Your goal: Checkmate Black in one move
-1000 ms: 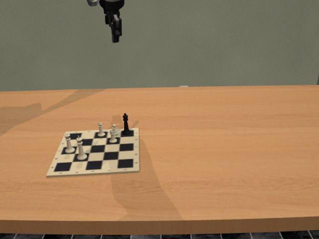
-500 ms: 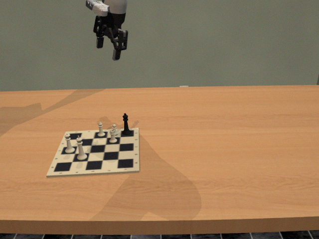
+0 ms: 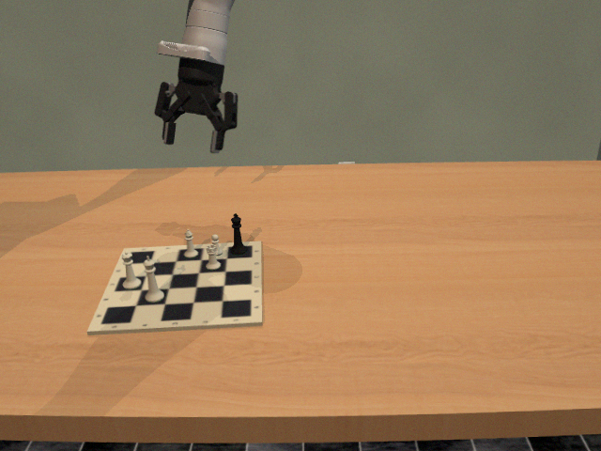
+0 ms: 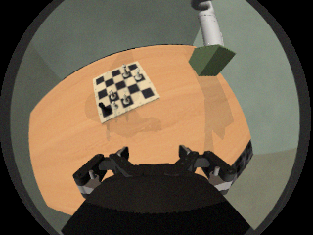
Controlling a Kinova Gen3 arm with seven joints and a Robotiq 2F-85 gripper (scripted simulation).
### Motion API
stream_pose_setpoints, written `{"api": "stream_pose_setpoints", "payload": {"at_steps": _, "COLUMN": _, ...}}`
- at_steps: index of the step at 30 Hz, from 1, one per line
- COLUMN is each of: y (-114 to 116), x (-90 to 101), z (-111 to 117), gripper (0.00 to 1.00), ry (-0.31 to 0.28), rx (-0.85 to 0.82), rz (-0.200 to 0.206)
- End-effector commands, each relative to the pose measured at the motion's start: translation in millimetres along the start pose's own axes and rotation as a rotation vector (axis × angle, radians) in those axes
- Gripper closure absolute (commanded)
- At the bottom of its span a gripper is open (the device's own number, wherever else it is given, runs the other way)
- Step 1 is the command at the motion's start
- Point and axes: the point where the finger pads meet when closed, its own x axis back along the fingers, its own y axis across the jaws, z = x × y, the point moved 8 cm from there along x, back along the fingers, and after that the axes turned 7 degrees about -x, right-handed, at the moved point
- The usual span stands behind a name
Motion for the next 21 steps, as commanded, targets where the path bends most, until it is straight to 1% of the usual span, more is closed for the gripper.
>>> {"api": "stream_pose_setpoints", "payload": {"at_steps": 1, "y": 18.4, "x": -27.4, "z": -9.3, "gripper": 0.0, "ry": 0.074, "rx": 0.071, "rz": 0.056}}
{"api": "stream_pose_setpoints", "payload": {"at_steps": 6, "y": 25.7, "x": -51.3, "z": -10.0, "gripper": 0.0, "ry": 0.153, "rx": 0.179, "rz": 0.147}}
{"api": "stream_pose_setpoints", "payload": {"at_steps": 8, "y": 25.7, "x": -51.3, "z": -10.0, "gripper": 0.0, "ry": 0.153, "rx": 0.179, "rz": 0.147}}
{"api": "stream_pose_setpoints", "payload": {"at_steps": 12, "y": 30.9, "x": -68.2, "z": -10.2, "gripper": 0.0, "ry": 0.206, "rx": 0.252, "rz": 0.208}}
{"api": "stream_pose_setpoints", "payload": {"at_steps": 16, "y": 35.0, "x": -81.8, "z": -9.9, "gripper": 0.0, "ry": 0.248, "rx": 0.31, "rz": 0.257}}
{"api": "stream_pose_setpoints", "payload": {"at_steps": 21, "y": 38.7, "x": -94.1, "z": -9.3, "gripper": 0.0, "ry": 0.285, "rx": 0.361, "rz": 0.299}}
